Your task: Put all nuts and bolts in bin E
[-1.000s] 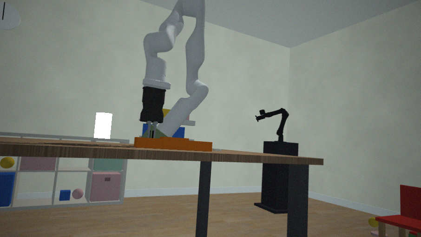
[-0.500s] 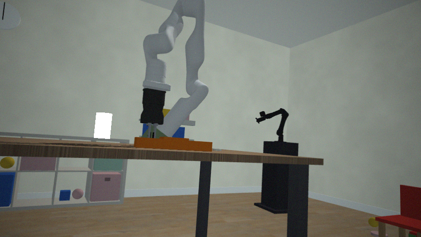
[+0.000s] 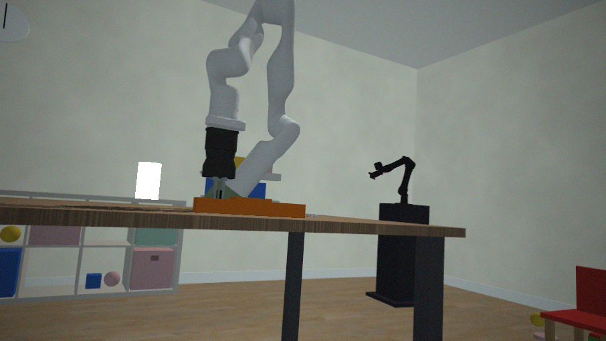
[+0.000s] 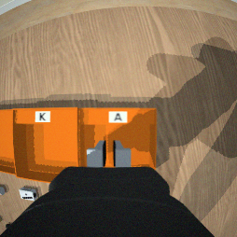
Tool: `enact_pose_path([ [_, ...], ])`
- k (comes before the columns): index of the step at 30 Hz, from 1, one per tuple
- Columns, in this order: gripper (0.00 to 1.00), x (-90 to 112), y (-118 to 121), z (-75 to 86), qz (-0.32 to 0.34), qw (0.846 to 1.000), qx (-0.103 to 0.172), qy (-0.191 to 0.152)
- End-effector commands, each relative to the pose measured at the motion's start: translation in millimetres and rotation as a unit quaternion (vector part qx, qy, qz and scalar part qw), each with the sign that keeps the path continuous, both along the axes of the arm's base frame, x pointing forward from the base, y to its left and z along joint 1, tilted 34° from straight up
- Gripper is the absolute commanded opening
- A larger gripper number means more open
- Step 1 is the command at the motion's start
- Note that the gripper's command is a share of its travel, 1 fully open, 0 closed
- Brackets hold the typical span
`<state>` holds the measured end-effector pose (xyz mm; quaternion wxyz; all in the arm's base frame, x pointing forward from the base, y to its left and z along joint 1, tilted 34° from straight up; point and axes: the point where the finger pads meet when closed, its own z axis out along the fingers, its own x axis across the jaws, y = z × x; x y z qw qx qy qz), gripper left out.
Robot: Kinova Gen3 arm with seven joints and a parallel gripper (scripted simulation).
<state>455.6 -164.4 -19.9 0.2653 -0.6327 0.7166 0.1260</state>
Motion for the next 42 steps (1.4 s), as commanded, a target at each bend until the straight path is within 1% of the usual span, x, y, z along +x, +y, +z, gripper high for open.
enact_pose_path([
  [1, 0.31, 0.2, -1.0, 0.6, -0.001, 1.000, -0.001, -0.001],
  [19, 0.31, 0.2, -0.9, 0.5, -0.001, 1.000, -0.001, 0.000],
  [42, 0.31, -6.0, -15.4, 23.7, -0.001, 1.000, -0.001, 0.000],
])
